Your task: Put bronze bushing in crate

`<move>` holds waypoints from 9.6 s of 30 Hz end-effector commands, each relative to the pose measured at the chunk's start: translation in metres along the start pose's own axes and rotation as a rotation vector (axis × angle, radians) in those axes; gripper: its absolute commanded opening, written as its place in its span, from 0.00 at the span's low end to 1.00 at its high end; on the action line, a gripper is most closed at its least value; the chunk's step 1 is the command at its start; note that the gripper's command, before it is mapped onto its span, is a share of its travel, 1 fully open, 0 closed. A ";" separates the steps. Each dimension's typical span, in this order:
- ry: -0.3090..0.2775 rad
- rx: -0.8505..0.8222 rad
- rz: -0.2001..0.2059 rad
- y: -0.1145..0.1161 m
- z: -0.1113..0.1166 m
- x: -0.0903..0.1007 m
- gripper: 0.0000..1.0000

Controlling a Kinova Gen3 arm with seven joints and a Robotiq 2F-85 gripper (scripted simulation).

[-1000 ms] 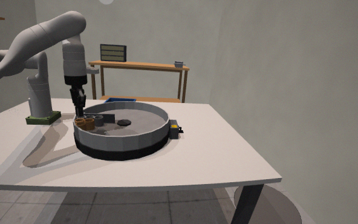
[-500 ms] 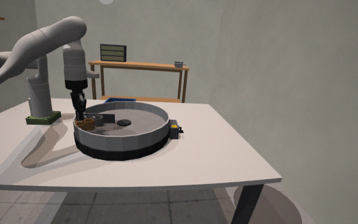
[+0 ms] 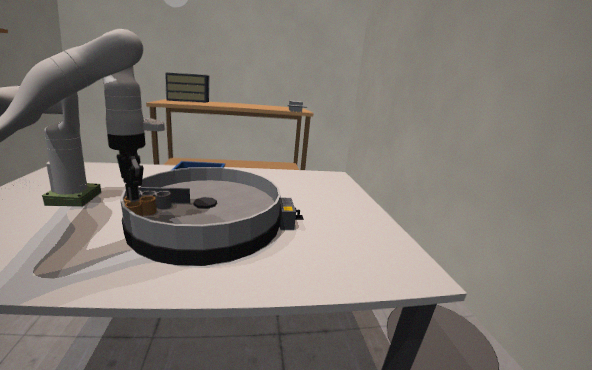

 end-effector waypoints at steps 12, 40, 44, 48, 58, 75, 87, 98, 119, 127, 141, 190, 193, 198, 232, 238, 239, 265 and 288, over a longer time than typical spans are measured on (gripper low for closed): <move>0.002 0.004 -0.002 0.000 0.000 -0.001 0.18; 0.003 0.011 -0.005 0.000 0.001 -0.002 0.18; 0.003 0.011 -0.005 0.000 0.001 -0.002 0.18; 0.003 0.007 -0.003 0.000 0.000 -0.001 0.18; 0.003 0.011 -0.005 0.000 0.001 -0.002 0.18; 0.003 0.011 -0.005 0.000 0.001 -0.002 0.18; 0.003 0.011 -0.005 0.000 0.001 -0.002 0.18; 0.002 0.006 -0.002 0.000 0.000 -0.001 0.18; 0.003 0.006 -0.003 0.000 0.000 0.030 0.18; 0.003 0.006 -0.003 0.000 0.000 0.030 0.18; 0.006 0.014 -0.008 0.000 0.000 0.058 0.18; 0.009 0.011 -0.011 0.000 -0.001 0.057 0.18; 0.009 0.011 -0.011 0.000 -0.001 0.057 0.18; 0.009 0.011 -0.011 0.000 -0.001 0.057 0.18; 0.006 0.207 -0.008 0.000 0.002 0.045 0.18; 0.007 0.393 -0.004 0.000 0.005 0.035 0.18; 0.007 0.393 -0.004 0.000 0.005 0.035 0.18; 0.002 0.404 -0.005 0.000 0.006 0.033 0.18; 0.002 0.395 -0.002 0.000 0.005 0.006 0.18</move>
Point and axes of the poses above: the point where the finger pads meet when closed, its own x axis back along the fingers, its own y axis across the jaws, z = x × y, the point moved 10 cm from there along x, back along the fingers, and after that the axes turned 10 degrees about x, right-handed, at the moved point
